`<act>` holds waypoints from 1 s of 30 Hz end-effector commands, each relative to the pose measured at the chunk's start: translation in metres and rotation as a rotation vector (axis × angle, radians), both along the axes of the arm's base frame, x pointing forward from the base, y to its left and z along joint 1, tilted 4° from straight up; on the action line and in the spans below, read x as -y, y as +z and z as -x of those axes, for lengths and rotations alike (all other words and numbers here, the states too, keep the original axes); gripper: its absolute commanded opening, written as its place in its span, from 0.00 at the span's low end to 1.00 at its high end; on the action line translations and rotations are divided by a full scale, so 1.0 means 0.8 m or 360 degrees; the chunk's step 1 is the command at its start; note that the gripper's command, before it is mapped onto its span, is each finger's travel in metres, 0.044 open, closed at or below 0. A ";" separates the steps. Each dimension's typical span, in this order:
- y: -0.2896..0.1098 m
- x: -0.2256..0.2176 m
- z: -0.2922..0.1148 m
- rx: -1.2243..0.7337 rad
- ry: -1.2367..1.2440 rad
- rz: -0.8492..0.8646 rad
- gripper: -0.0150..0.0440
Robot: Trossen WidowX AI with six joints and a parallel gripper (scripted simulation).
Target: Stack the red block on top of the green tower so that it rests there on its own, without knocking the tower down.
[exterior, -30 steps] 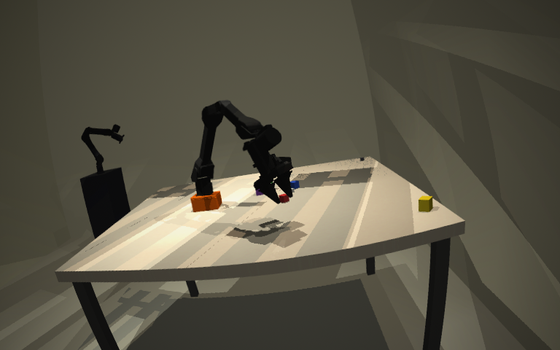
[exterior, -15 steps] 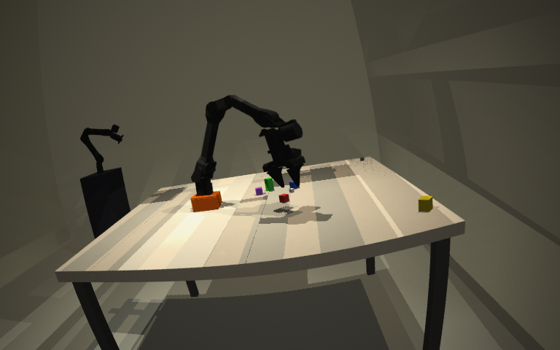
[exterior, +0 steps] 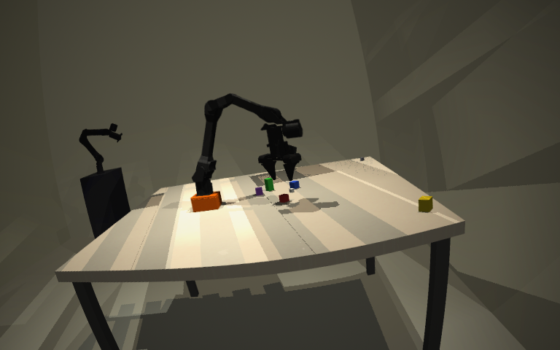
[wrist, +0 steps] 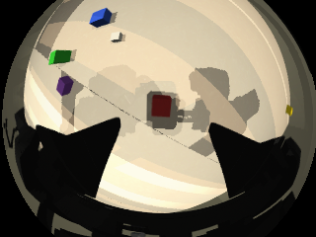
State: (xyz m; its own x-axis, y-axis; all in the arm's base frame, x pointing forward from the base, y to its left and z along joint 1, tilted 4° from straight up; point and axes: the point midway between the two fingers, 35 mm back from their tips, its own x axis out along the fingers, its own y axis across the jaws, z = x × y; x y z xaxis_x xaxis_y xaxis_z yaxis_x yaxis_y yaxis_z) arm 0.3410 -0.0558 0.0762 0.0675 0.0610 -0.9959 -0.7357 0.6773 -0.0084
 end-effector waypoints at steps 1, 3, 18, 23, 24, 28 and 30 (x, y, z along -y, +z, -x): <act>-0.011 -0.002 0.003 -0.0015 -0.0006 0.0007 1.00; -0.025 -0.003 0.001 -0.0015 -0.0006 0.0007 1.00; -0.062 -0.005 0.001 -0.0015 -0.0006 0.0007 1.00; -0.072 -0.005 0.001 -0.0015 -0.0006 0.0007 1.00; -0.074 -0.005 0.001 -0.0015 -0.0006 0.0007 1.00; -0.082 -0.006 0.001 -0.0015 -0.0006 0.0007 1.00; -0.086 -0.006 0.000 -0.0015 -0.0006 0.0007 1.00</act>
